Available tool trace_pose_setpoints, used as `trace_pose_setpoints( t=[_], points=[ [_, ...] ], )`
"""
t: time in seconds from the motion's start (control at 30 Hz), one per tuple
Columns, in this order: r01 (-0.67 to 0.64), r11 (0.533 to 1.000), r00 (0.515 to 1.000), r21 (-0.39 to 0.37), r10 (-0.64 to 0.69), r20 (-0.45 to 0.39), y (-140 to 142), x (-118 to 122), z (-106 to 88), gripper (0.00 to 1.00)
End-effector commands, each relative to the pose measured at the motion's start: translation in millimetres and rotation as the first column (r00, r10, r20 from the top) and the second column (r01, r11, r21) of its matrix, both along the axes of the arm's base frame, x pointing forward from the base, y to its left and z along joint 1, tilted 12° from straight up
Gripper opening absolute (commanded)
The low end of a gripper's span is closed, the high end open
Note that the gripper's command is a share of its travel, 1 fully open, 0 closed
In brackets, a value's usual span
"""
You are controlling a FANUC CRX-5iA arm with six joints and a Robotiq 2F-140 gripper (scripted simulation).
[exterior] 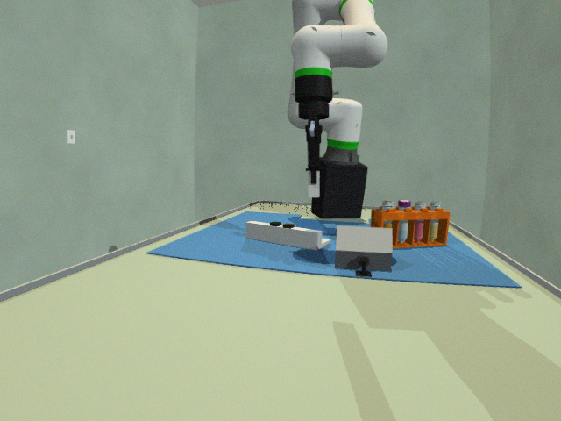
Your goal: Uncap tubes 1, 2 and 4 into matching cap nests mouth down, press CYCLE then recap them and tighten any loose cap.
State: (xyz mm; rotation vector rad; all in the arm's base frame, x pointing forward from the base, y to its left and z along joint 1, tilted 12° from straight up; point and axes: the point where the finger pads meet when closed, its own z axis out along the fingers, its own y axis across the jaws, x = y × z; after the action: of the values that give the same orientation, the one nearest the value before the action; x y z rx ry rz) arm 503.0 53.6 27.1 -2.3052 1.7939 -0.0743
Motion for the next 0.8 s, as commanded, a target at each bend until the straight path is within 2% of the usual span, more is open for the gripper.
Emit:
trace_pose_setpoints(
  t=[0.0, 0.07, 0.57, 0.63, 0.73, 0.77],
  points=[
    [0.015, 1.0, 1.0, -0.026, -0.015, -0.003, 25, 10, -0.3, 0.0],
    [0.015, 1.0, 1.0, -0.026, -0.015, -0.003, 25, 10, -0.3, 0.0],
    [0.015, 1.0, 1.0, -0.026, -0.015, -0.003, 136, 46, -0.4, 0.0],
    [0.015, 1.0, 1.0, -0.026, -0.015, -0.003, 136, 46, -0.4, 0.0],
    [0.015, 1.0, 1.0, -0.026, -0.015, -0.003, 160, 54, -0.5, 0.0],
    [0.015, 1.0, 1.0, -0.026, -0.015, -0.003, 160, 54, -0.5, 0.0]
  ],
)
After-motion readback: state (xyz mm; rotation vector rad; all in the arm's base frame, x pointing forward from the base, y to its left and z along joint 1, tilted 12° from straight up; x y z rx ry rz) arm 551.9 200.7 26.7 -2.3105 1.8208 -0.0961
